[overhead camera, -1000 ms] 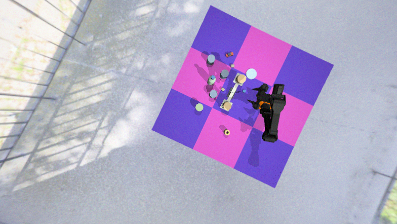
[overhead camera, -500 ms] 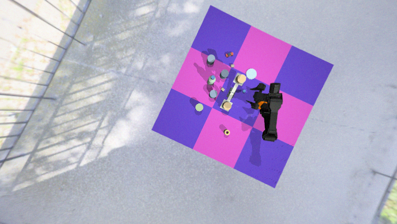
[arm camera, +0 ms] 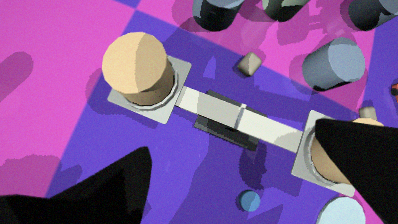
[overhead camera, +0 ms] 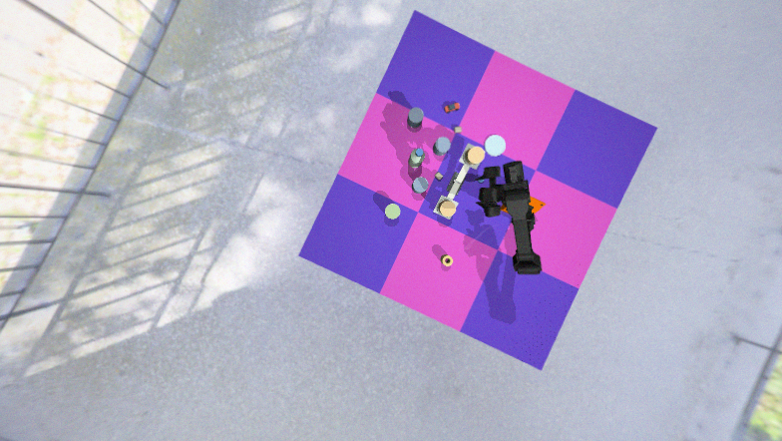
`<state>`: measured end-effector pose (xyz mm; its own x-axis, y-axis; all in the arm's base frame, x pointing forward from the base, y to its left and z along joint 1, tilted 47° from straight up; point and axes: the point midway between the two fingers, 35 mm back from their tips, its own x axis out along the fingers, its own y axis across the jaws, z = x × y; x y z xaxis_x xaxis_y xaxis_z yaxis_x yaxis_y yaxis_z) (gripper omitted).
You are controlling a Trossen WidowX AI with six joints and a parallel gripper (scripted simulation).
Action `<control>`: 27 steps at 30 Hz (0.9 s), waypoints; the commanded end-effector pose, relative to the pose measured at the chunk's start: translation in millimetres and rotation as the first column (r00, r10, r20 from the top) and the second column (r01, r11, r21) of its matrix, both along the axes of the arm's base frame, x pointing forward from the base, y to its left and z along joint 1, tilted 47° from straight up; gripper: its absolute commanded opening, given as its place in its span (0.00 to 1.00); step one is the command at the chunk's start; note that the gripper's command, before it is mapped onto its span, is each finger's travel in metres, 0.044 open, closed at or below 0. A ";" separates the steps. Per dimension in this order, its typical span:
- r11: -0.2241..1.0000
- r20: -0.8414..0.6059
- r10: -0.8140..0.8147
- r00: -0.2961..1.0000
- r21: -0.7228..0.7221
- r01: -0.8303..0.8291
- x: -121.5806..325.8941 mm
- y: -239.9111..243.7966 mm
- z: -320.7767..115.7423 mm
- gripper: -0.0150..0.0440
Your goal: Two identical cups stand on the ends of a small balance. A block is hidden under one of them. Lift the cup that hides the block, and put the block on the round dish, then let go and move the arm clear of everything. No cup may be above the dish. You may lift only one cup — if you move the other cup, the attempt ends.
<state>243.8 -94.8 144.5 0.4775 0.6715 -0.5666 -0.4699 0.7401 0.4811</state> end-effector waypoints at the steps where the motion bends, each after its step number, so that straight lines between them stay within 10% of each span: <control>1: 0.993 0.037 0.107 0.994 -0.051 -0.105 9.9 9.0 2.1 1.00; 27: 0.614 0.218 0.784 0.581 -0.413 -0.673 66.2 105.1 18.8 1.00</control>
